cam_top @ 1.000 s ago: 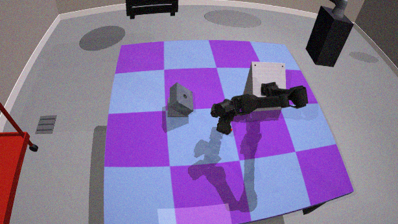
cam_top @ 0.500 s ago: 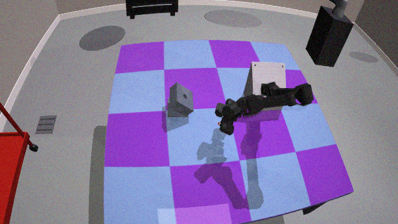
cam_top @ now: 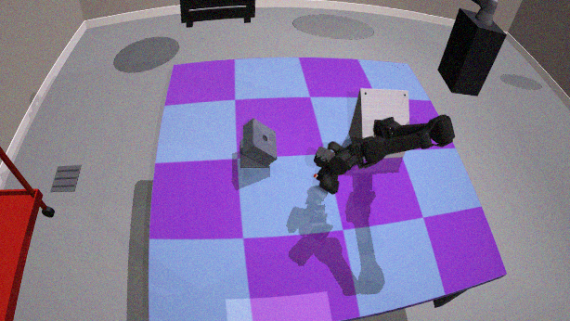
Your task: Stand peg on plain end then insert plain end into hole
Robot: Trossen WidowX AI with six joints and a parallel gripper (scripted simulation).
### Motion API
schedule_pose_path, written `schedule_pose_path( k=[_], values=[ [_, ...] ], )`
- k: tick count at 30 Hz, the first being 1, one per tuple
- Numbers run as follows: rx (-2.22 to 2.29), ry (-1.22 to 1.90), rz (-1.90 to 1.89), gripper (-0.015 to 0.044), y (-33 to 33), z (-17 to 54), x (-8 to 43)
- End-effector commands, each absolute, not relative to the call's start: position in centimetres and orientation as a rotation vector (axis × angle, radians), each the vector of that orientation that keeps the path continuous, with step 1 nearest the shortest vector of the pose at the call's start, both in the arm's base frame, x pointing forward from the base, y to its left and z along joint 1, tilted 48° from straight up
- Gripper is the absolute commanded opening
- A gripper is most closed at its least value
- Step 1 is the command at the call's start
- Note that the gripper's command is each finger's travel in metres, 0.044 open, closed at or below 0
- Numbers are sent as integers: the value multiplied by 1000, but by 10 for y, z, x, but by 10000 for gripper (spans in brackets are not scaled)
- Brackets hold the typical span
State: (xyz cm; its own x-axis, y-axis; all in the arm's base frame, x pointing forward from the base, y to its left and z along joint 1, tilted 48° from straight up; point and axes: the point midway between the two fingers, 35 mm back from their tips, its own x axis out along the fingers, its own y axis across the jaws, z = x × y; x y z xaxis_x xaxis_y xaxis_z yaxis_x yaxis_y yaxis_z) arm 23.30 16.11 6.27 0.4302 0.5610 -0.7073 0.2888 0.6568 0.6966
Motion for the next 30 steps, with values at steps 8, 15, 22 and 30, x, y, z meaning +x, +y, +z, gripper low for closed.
schedule_pose_path(
  k=[8, 15, 22, 30],
  values=[
    [890, 1055, 154, 50, 159, 67, 226],
    [890, 998, 127, 50, 159, 70, 222],
    [890, 942, 99, 50, 158, 72, 218],
    [888, 878, 68, 50, 158, 74, 213]
  ],
)
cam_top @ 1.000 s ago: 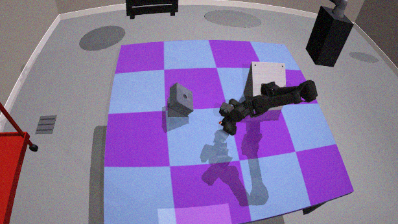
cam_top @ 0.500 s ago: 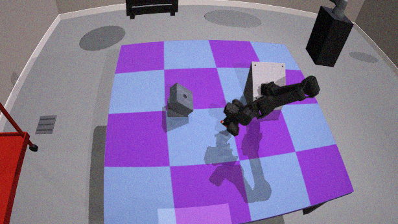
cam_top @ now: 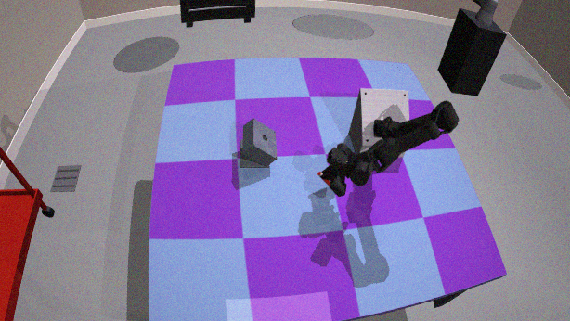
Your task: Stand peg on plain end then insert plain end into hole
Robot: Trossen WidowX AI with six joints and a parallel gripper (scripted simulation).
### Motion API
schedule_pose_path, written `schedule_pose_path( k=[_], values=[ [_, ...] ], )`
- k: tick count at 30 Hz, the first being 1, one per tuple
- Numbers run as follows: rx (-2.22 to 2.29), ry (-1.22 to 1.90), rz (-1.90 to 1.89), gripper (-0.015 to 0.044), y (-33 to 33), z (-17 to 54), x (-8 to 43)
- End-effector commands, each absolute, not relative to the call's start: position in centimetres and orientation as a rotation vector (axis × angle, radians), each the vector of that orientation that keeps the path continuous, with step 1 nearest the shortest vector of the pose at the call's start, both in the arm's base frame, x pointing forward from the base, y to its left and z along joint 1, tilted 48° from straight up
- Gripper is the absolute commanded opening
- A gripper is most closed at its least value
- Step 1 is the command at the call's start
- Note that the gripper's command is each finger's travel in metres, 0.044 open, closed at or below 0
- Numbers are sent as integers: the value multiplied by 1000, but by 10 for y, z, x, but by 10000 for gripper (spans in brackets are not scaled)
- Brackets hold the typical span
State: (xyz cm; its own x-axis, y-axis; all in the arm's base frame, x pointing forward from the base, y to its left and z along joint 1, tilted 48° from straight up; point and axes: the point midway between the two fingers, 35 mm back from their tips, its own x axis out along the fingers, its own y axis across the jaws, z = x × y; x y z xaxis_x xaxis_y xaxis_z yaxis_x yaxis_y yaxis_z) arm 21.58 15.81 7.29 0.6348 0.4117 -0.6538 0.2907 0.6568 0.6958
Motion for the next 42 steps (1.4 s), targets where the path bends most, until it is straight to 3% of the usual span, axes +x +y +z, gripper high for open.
schedule_pose_path(
  k=[1, 42],
  values=[
    [888, 870, 64, 50, 158, 75, 213],
    [869, 541, -95, 50, 160, 82, 186]
  ],
)
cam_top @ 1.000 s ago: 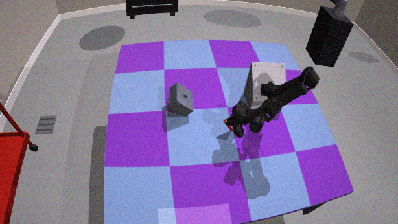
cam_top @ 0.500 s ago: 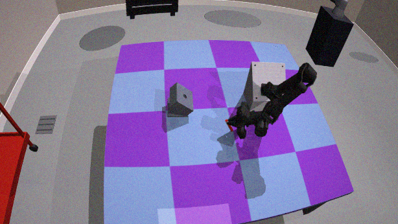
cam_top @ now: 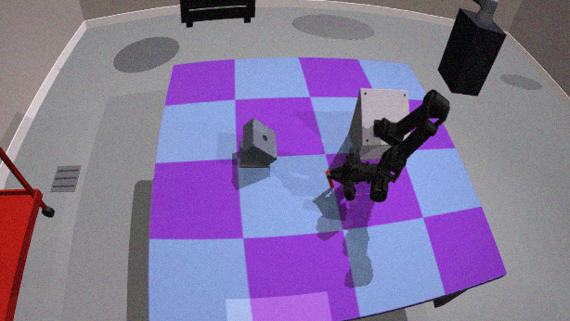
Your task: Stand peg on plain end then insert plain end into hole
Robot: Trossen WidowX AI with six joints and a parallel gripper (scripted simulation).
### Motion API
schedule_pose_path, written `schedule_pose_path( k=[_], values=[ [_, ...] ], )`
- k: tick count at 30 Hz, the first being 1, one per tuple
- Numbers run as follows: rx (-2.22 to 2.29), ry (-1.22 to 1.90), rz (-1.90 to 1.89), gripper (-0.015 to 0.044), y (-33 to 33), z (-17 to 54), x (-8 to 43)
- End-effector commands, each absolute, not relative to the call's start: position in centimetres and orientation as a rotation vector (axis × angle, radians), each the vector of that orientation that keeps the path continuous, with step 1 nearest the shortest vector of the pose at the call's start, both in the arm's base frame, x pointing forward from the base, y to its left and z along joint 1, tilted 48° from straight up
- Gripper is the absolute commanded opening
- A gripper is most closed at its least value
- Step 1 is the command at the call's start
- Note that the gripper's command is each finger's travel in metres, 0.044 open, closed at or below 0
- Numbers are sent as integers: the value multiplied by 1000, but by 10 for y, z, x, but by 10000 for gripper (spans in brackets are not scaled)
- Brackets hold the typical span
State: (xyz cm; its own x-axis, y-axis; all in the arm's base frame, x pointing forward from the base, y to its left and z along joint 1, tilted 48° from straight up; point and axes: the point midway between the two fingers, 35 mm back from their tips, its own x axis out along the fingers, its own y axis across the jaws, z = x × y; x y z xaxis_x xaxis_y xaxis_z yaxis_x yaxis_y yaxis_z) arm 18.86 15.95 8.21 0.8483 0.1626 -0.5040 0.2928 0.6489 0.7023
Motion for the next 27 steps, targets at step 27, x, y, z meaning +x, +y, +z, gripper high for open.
schedule_pose_path(
  k=[27],
  values=[
    [853, 396, -163, 50, 163, 84, 172]
  ],
)
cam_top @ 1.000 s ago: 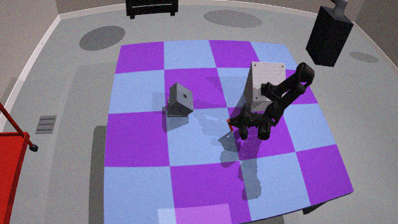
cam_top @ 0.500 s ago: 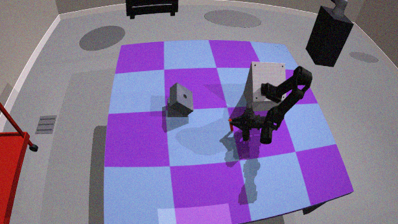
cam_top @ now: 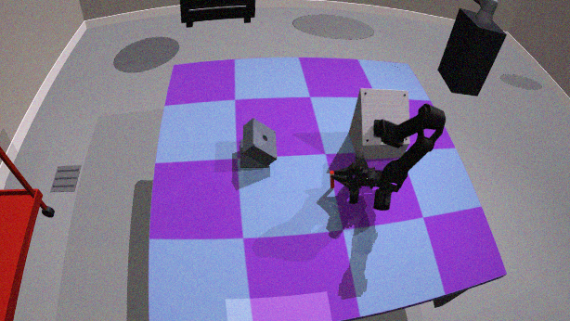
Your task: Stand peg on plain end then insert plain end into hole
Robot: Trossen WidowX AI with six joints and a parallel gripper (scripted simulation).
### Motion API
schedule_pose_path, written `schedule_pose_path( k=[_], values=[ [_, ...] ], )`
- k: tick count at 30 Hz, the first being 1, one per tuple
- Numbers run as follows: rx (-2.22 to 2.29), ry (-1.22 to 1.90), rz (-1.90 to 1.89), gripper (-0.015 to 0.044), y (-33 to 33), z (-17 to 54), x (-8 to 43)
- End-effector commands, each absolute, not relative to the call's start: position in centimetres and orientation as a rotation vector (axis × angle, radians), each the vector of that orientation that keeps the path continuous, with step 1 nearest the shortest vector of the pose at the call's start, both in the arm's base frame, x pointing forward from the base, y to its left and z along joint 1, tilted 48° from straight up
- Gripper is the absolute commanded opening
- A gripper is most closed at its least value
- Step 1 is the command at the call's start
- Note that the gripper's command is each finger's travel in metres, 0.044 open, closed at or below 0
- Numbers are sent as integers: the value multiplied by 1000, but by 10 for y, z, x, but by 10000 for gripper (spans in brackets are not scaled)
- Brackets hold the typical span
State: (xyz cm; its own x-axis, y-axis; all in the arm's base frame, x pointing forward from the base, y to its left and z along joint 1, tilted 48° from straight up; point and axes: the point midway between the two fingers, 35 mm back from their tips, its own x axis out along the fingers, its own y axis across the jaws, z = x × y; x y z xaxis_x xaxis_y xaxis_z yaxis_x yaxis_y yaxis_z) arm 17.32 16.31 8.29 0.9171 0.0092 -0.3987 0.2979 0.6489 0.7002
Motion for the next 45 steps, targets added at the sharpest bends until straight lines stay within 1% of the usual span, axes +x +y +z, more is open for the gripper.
schedule_pose_path(
  k=[1, 45],
  values=[
    [854, 396, -162, 50, 163, 84, 172],
    [845, 387, -164, 50, 168, 81, 166]
  ],
)
